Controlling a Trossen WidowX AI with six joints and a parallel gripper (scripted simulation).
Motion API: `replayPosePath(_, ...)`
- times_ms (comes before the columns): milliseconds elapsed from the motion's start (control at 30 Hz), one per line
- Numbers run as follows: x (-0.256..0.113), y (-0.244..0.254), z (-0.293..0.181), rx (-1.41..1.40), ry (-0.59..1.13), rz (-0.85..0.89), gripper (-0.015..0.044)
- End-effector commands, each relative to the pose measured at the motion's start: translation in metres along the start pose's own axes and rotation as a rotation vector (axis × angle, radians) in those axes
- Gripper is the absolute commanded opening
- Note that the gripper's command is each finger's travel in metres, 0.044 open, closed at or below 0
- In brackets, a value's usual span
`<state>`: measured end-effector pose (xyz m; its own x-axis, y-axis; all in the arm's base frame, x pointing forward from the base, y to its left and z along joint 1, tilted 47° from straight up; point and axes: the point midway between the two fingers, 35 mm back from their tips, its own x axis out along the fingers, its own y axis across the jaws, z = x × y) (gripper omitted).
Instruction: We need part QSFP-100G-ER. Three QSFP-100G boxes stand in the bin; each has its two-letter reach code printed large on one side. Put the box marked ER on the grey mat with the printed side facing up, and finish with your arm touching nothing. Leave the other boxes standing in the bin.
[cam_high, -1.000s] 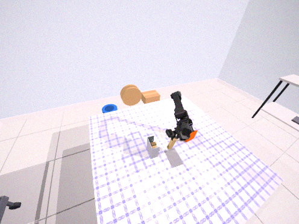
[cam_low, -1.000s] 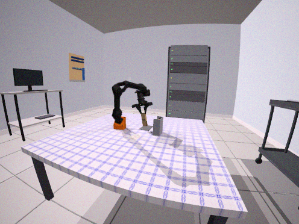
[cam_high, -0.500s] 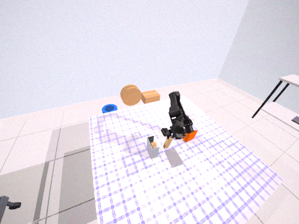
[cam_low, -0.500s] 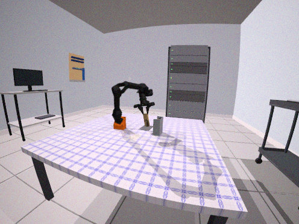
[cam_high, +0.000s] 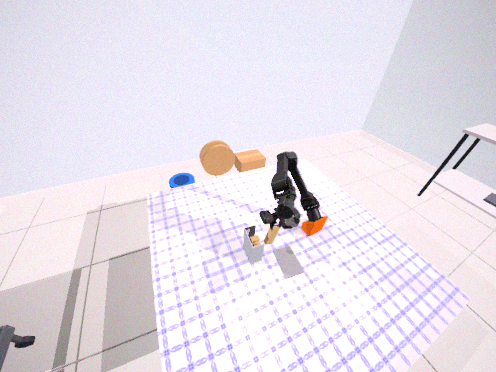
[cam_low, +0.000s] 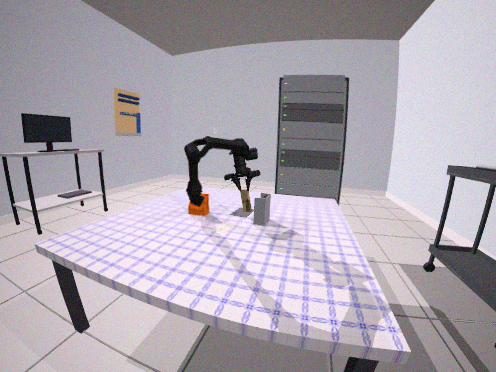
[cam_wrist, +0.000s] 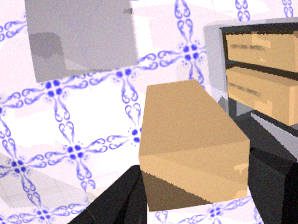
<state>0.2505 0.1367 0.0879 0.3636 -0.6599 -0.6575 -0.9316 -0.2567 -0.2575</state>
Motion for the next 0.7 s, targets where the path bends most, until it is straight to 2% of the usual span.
replayPosePath(0, 0.000, -0.010, -0.010, 0.002, 0.001, -0.007, 0.0151)
replayPosePath(667, 0.004, -0.031, -0.031, -0.001, 0.009, -0.009, 0.0151)
